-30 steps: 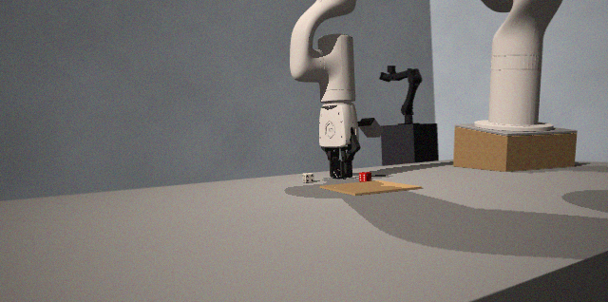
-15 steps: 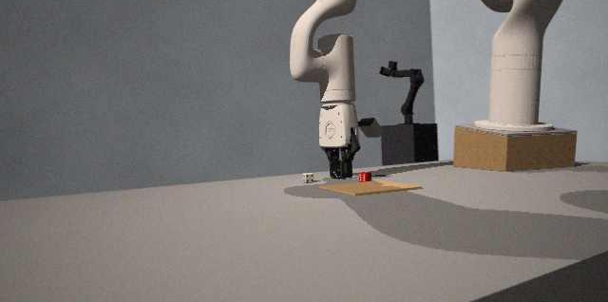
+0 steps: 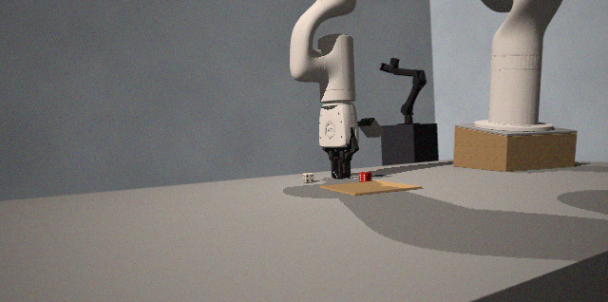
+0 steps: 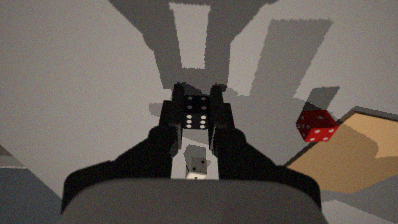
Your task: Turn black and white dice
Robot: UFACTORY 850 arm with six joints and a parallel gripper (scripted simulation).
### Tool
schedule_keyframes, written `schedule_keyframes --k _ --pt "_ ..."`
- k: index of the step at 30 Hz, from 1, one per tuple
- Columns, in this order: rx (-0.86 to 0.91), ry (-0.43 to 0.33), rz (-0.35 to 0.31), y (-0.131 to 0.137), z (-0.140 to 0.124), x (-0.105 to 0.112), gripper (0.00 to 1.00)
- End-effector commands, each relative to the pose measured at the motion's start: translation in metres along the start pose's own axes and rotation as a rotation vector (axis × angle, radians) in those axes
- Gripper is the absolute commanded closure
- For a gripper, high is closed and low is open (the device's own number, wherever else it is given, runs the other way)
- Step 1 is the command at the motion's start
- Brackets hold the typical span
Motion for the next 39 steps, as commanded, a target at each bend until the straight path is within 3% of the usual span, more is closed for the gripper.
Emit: schedule_keyframes --k 1,29,39 --pt "0.000 -0.002 0.000 0.000 -0.001 0.001 0.85" --pt "0.000 -0.002 0.000 0.000 -0.001 0.001 0.85" --pt "0.000 -0.002 0.000 0.000 -0.001 0.027 0.85"
Point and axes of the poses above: the point where the finger pads meet when closed, its own x axis back along the fingers, its own y axis across the jaws, z = x × y, the point moved 2 cm from there along x, back along the fingers, and after that the axes turned 13 degrees about -x, right-handed, at the moved point
